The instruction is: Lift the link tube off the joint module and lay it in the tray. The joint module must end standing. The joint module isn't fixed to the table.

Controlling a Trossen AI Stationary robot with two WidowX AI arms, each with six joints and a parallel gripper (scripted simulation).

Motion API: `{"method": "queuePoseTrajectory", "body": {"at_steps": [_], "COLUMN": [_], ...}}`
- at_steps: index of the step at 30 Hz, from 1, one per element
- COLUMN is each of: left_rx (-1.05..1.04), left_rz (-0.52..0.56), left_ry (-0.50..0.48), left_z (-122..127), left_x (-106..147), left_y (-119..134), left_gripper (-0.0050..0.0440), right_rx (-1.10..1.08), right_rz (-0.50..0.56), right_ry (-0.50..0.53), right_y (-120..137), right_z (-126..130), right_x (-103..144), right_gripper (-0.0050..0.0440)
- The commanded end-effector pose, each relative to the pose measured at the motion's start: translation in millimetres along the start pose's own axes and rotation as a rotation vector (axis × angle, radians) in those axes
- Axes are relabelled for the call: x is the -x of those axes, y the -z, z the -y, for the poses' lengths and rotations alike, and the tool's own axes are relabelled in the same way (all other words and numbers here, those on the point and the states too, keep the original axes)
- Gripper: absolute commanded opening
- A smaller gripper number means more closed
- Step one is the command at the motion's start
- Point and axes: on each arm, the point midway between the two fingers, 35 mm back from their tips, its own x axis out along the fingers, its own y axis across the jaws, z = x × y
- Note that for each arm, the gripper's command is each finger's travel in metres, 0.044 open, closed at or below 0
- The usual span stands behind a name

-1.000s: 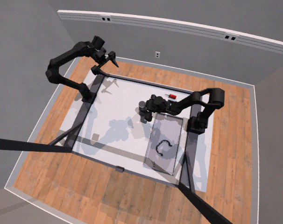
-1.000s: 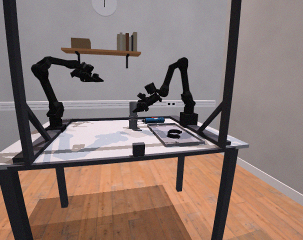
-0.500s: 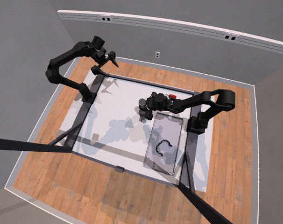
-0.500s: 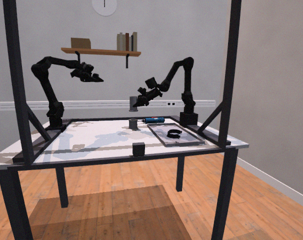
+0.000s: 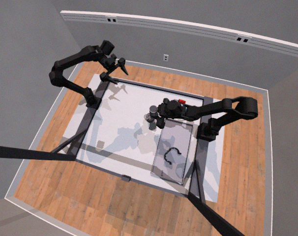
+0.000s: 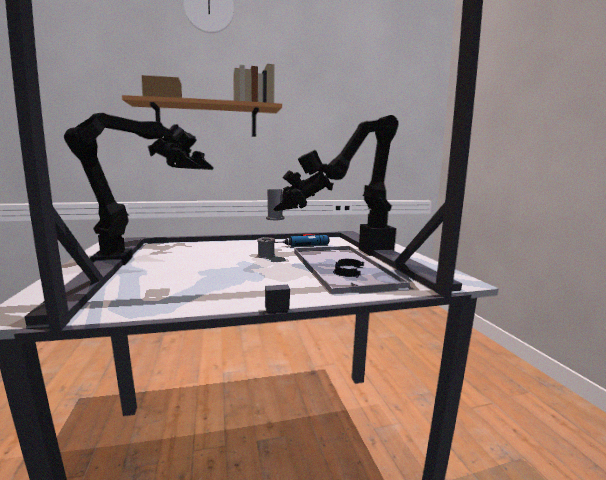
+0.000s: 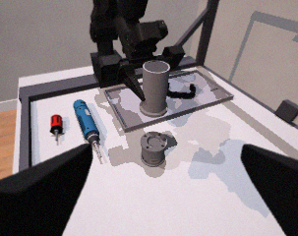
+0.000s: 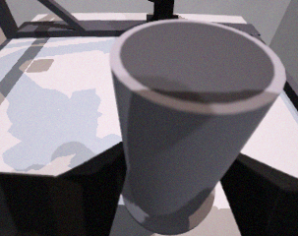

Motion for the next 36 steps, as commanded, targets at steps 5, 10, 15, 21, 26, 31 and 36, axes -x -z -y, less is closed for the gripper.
{"method": "queuePoseTrajectory", "body": {"at_steps": [5, 10, 15, 21, 26, 31, 36], "left_rx": [0.024, 0.043, 0.075, 0.100, 0.125, 0.131, 0.132], "left_rz": [-0.158, -0.212, -0.201, -0.171, -0.135, -0.129, -0.127], "left_ry": [-0.053, -0.117, -0.172, -0.250, -0.302, -0.310, -0.311], "left_z": [-3, 5, 28, 54, 73, 76, 77], "left_x": [-65, -115, -159, -191, -208, -213, -213], "left_y": [-4, -10, -24, -37, -45, -46, -46], "left_gripper": [0.0440, 0.0440, 0.0440, 0.0440, 0.0440, 0.0440, 0.0440], "right_rx": [-0.005, -0.005, -0.004, -0.007, -0.022, -0.032, -0.020], "right_rz": [0.033, 0.031, 0.027, 0.003, -0.031, -0.092, -0.204], "right_ry": [0.001, 0.001, 0.000, -0.002, -0.021, -0.038, -0.030], "right_y": [20, 36, 43, 35, 15, 5, 21], "right_z": [-14, -19, -21, -24, -30, -37, -37], "right_x": [33, 46, 51, 54, 62, 64, 66], "right_gripper": [0.0212, 0.0212, 0.0212, 0.0212, 0.0212, 0.0212, 0.0212]}}
